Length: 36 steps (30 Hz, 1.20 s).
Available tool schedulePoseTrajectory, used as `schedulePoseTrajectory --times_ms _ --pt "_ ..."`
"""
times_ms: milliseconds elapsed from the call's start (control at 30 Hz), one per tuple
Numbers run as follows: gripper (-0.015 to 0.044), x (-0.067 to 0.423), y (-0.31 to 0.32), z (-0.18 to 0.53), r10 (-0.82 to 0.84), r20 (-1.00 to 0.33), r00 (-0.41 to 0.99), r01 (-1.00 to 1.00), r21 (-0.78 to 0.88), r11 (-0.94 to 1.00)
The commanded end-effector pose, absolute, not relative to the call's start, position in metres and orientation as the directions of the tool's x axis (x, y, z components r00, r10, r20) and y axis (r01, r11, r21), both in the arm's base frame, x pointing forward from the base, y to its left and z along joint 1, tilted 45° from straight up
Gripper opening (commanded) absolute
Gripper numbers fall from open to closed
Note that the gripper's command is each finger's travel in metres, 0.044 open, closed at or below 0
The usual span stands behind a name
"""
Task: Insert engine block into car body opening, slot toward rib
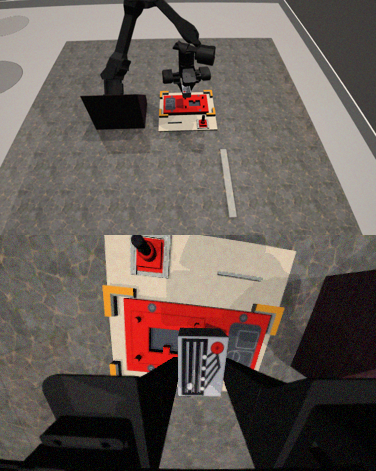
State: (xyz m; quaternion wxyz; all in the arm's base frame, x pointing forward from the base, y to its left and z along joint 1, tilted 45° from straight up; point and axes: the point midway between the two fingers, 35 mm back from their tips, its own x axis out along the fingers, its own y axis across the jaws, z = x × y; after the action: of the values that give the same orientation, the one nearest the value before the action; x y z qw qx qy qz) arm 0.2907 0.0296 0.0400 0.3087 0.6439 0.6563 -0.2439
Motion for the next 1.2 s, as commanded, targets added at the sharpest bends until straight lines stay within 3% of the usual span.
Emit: schedulePoseTrajectory --times_ms 0,633,1167 --pt "0.0 0.297 0.033 0.039 0.697 -0.717 0.026 0.973 0.179 0.147" --pt "0.0 0.314 0.053 0.026 0.701 -0.712 0.027 0.625 0.559 0.544" --pt "0.0 0.326 0.073 0.017 0.707 -0.706 0.026 0.138 0.703 0.697"
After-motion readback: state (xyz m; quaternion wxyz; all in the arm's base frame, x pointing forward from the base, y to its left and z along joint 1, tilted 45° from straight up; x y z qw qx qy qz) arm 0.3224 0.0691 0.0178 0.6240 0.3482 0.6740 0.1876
